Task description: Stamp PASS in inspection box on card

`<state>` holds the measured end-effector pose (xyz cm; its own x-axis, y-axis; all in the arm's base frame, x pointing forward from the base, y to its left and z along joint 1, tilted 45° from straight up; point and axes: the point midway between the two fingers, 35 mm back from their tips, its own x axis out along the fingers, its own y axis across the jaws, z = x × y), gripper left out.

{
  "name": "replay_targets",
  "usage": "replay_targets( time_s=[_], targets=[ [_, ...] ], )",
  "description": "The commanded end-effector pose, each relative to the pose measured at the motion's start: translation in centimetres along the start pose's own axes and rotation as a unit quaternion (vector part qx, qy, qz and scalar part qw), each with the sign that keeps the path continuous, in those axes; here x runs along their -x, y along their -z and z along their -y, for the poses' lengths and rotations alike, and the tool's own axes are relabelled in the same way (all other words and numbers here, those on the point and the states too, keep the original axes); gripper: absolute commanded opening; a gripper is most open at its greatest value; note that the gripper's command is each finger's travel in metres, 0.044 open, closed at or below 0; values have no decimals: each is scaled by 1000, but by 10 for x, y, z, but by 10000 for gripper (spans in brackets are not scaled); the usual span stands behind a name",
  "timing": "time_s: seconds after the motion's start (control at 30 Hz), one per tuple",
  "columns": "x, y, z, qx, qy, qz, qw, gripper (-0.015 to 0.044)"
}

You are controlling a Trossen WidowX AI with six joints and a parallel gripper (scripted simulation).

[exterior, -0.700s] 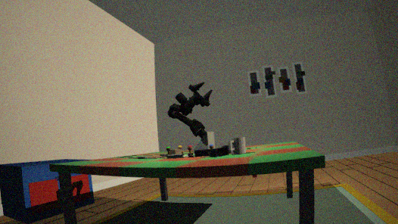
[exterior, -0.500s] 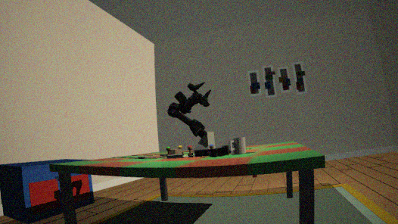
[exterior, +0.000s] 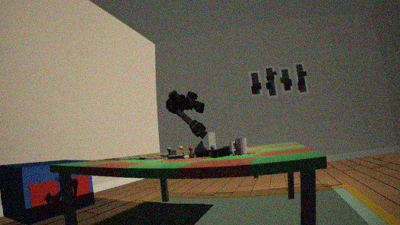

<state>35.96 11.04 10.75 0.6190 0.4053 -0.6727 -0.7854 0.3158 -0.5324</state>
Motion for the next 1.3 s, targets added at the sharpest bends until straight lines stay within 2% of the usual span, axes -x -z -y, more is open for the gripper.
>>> replay_targets(
  time_s=[0.0, 0.27, 0.6, 1.27],
  targets=[
    [8, 80, 22, -225, 19, -214, 950, 214],
    [52, 157, 36, -388, 97, -435, 807, 214],
    [126, 217, 67, -443, 238, -620, 602, 214],
    [125, 225, 60, -443, 240, -622, 600, 214]
  ],
)
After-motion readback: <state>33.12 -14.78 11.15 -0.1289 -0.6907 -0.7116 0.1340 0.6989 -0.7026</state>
